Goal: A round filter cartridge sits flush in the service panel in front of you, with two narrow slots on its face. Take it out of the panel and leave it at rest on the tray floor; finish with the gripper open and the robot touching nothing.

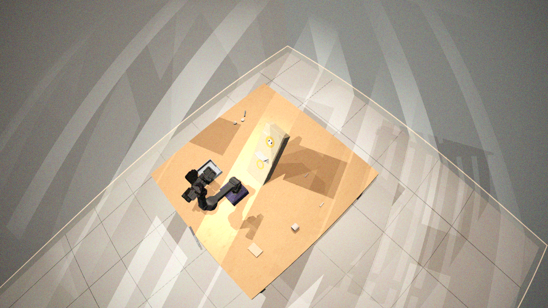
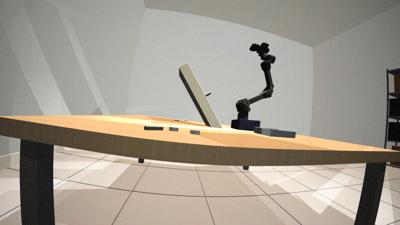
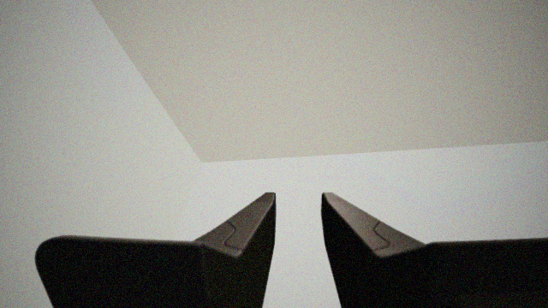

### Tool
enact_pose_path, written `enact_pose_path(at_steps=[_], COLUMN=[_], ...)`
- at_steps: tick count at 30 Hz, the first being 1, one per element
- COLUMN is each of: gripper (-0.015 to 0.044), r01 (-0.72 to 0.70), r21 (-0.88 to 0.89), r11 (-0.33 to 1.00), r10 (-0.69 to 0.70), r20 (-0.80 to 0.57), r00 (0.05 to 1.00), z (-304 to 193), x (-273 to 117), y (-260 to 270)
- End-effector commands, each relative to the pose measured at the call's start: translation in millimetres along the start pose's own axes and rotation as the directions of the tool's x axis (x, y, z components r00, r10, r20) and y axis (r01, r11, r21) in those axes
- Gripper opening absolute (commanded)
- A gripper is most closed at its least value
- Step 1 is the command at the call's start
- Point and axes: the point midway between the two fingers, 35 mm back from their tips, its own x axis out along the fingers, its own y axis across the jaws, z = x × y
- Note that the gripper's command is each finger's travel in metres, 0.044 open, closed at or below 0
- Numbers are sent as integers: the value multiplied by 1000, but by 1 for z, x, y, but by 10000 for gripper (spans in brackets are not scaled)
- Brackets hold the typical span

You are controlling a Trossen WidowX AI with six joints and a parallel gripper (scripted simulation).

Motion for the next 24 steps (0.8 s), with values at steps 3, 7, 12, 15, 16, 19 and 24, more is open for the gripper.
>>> enact_pose_path(at_steps=[3,7,12,15,16,19,24], gripper=[91,91,91,91,91,91,91], r01=[-243,-403,-574,-649,-668,-707,-708], r21=[107,188,295,365,389,465,601], r11=[964,896,764,668,634,533,370], r10=[242,406,600,704,735,820,923], r20=[29,28,3,-26,-37,-75,-154], r00=[970,914,800,710,677,568,352], z=[10,10,3,-5,-9,-20,-45], x=[6,-2,-24,-44,-52,-78,-133], y=[101,170,254,301,316,358,421])
